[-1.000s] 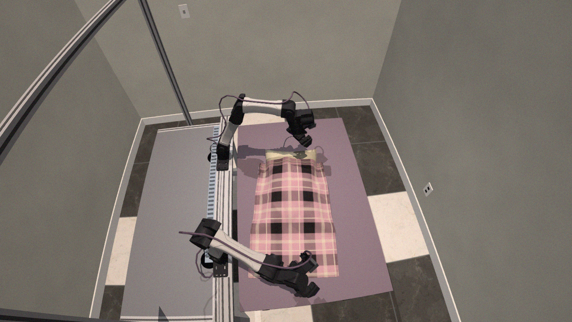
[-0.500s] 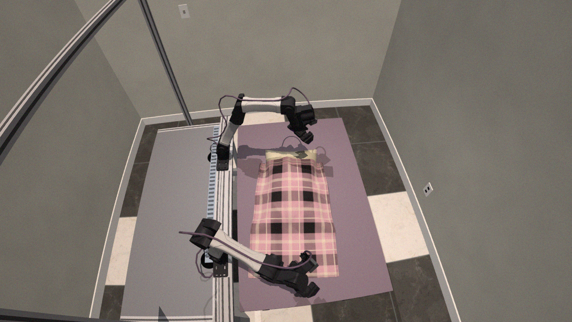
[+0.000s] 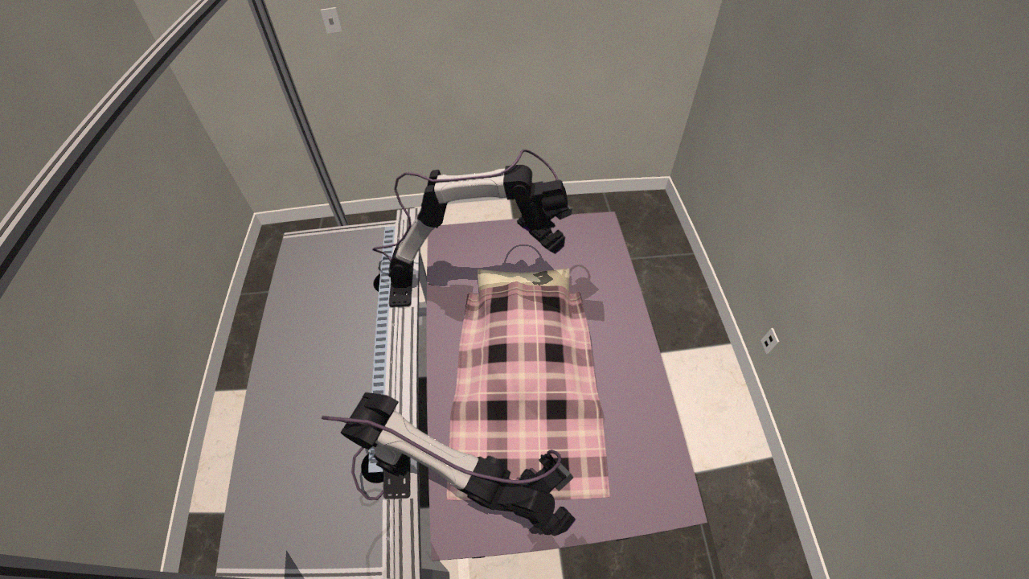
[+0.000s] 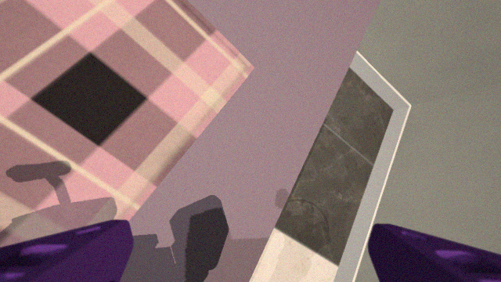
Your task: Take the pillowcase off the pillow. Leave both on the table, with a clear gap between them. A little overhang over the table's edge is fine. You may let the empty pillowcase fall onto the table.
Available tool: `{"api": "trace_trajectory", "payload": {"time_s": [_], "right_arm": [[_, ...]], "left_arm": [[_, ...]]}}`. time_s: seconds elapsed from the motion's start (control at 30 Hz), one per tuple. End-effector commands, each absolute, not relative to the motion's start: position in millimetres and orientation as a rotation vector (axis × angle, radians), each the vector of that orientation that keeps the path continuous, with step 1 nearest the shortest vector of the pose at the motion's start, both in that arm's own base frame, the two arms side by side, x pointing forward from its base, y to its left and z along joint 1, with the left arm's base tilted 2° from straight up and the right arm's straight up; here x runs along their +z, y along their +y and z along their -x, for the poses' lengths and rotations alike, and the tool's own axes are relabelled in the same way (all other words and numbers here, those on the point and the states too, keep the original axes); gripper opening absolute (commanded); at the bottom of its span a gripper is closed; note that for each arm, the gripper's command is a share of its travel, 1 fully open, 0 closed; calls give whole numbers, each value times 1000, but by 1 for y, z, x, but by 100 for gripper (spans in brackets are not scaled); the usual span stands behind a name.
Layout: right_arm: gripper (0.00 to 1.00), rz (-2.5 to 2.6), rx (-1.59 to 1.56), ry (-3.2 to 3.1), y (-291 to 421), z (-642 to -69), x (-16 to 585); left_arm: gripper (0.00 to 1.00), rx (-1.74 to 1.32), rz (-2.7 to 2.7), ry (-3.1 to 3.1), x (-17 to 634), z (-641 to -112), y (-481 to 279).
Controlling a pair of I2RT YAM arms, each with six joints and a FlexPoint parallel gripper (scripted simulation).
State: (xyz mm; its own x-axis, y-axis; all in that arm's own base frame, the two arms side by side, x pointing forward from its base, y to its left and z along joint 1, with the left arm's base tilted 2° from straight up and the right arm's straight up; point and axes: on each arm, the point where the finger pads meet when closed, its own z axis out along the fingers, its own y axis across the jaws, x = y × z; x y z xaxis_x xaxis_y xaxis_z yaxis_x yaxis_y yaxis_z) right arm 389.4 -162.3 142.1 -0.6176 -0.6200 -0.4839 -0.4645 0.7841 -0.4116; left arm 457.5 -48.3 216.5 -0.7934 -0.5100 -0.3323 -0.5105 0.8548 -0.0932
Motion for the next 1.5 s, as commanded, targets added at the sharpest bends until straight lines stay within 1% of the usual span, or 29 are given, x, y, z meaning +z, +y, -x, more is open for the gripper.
{"api": "trace_trajectory", "payload": {"time_s": [0.0, 0.47, 0.5, 0.67, 0.9, 1.17, 1.47], "right_arm": [[100, 803, -338, 2334, -162, -392, 148], [100, 803, -338, 2334, -162, -392, 148], [100, 800, -372, 2301, -163, -394, 169], [100, 801, -365, 2307, -162, -393, 183], [100, 803, -342, 2329, -162, -394, 182], [100, 803, -359, 2310, -159, -393, 215], [100, 798, -328, 2347, -163, -394, 222]], "left_arm": [[100, 24, 769, 2719, 213, -452, -53], [100, 27, 768, 2724, 216, -445, -52], [100, 30, 770, 2728, 216, -442, -52], [100, 30, 770, 2728, 216, -442, -52], [100, 30, 769, 2728, 216, -442, -52], [100, 30, 769, 2728, 216, -442, -52], [100, 30, 769, 2728, 216, -442, -52]]}}
